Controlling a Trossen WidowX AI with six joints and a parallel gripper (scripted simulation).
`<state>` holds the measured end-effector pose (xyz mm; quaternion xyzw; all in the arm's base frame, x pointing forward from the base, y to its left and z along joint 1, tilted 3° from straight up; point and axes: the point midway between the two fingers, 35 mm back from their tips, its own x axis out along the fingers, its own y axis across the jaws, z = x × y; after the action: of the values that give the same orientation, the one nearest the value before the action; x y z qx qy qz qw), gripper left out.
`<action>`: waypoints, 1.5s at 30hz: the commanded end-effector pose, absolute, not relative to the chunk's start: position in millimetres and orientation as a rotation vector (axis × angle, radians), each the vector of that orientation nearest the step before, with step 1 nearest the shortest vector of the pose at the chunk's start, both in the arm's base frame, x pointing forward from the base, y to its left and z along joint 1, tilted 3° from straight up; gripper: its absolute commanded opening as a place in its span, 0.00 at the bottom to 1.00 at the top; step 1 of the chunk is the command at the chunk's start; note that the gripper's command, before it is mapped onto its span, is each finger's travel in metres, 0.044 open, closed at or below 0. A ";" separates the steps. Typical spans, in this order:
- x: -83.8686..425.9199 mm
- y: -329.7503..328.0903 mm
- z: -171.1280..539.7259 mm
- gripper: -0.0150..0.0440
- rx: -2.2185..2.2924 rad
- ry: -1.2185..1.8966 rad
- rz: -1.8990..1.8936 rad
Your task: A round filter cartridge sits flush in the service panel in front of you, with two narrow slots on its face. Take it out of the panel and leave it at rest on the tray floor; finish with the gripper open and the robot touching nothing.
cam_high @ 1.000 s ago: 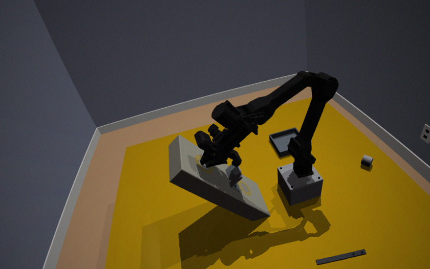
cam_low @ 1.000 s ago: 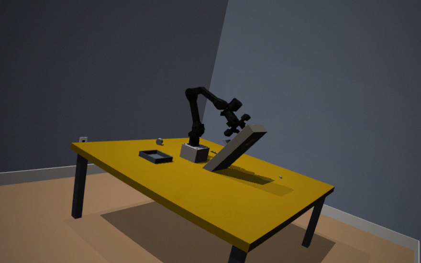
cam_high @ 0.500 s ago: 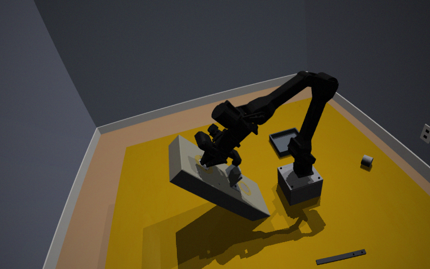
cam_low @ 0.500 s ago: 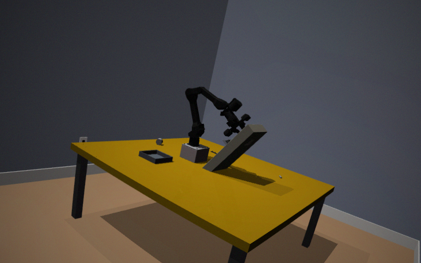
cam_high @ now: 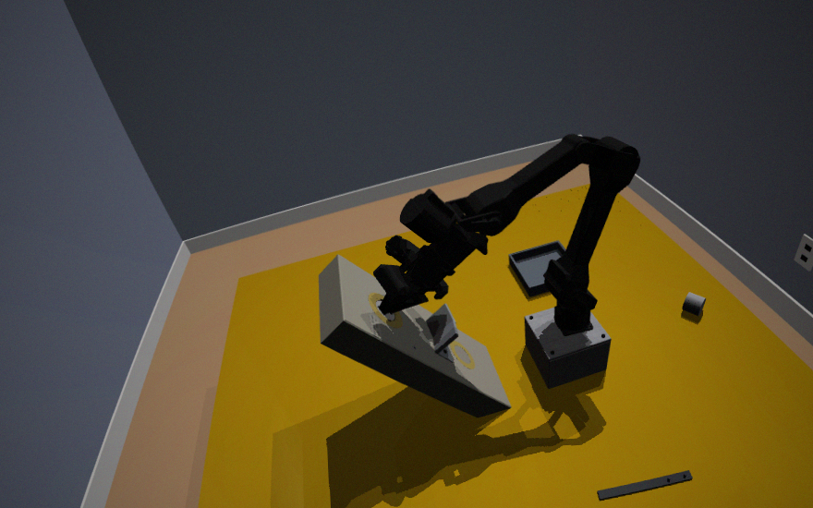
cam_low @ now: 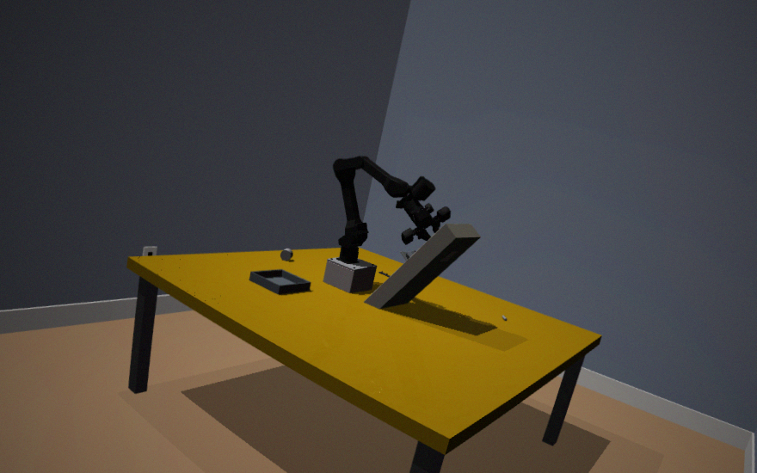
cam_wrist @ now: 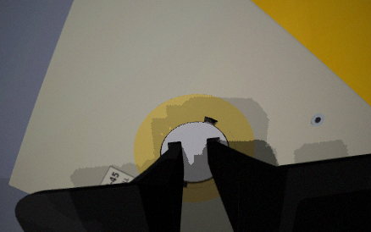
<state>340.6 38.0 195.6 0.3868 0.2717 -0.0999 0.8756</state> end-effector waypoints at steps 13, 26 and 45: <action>344.1 39.0 193.4 0.25 0.256 0.588 -0.038; 343.4 38.9 193.9 0.25 -0.185 0.581 0.095; 315.5 38.6 215.5 0.25 -0.341 0.576 0.143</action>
<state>327.5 38.7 205.8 -0.1723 0.2836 0.0721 0.9406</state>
